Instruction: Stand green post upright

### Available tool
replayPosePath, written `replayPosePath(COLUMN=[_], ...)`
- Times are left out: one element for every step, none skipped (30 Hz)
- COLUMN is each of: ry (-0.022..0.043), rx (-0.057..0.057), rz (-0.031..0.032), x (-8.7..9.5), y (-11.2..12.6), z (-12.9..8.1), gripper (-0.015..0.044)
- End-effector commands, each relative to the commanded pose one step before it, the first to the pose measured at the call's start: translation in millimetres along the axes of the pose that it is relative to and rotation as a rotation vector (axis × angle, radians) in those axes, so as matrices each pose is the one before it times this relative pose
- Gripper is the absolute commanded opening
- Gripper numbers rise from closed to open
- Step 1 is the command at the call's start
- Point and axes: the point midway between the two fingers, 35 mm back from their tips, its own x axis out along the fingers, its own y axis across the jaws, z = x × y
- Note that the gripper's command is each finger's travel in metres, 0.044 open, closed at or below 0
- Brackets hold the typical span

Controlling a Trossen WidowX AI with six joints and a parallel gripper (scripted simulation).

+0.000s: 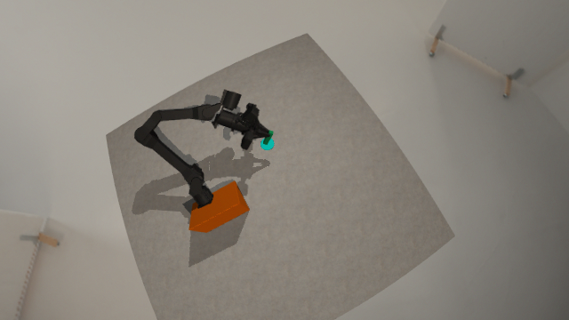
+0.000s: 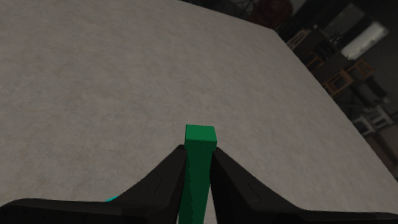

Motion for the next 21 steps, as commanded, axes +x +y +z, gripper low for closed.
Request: replayPosePath(ry=[-0.03802, -0.00639, -0.00638, -0.00637, -0.00636, -0.00636, -0.00635, -0.00634, -0.00633, -0.00632, -0.00631, -0.00630, -0.00629, -0.00627, -0.00626, -0.00625, -0.00624, -0.00623, -0.00621, -0.00620, -0.00619], rx=[0.0189, 0.0031, 0.0032, 0.0032, 0.0032, 0.0033, 0.0033, 0.0033, 0.0034, 0.0034, 0.0034, 0.0035, 0.0035, 0.0036, 0.0036, 0.0036, 0.0037, 0.0037, 0.0037, 0.0038, 0.0038], rz=[0.00533, 0.00134, 0.00138, 0.00142, 0.00145, 0.00149, 0.00153, 0.00156, 0.00160, 0.00164, 0.00167, 0.00171, 0.00174, 0.00178, 0.00181, 0.00185, 0.00188, 0.00192, 0.00195, 0.00198, 0.00202], x=[-2.49, -0.33, -0.33, -0.34, -0.34, -0.35, -0.35, -0.36, -0.36, -0.37, -0.37, -0.38, -0.38, -0.39, -0.39, -0.40, -0.40, -0.41, -0.41, -0.41, -0.42], y=[0.39, 0.10, 0.10, 0.10, 0.10, 0.10, 0.10, 0.10, 0.10, 0.10, 0.10, 0.09, 0.09, 0.09, 0.09, 0.09, 0.09, 0.09, 0.09, 0.09, 0.09], z=[1.40, 0.10, 0.10, 0.10, 0.10, 0.10, 0.11, 0.11, 0.11, 0.11, 0.11, 0.11, 0.12, 0.12, 0.12, 0.12, 0.12, 0.12, 0.12, 0.13, 0.13], gripper=[0.0023, 0.0023, 0.0023, 0.0023, 0.0023, 0.0023, 0.0023, 0.0023, 0.0023, 0.0023, 0.0023, 0.0023, 0.0023, 0.0023, 0.0023, 0.0023, 0.0023, 0.0023, 0.0023, 0.0023, 0.0023])
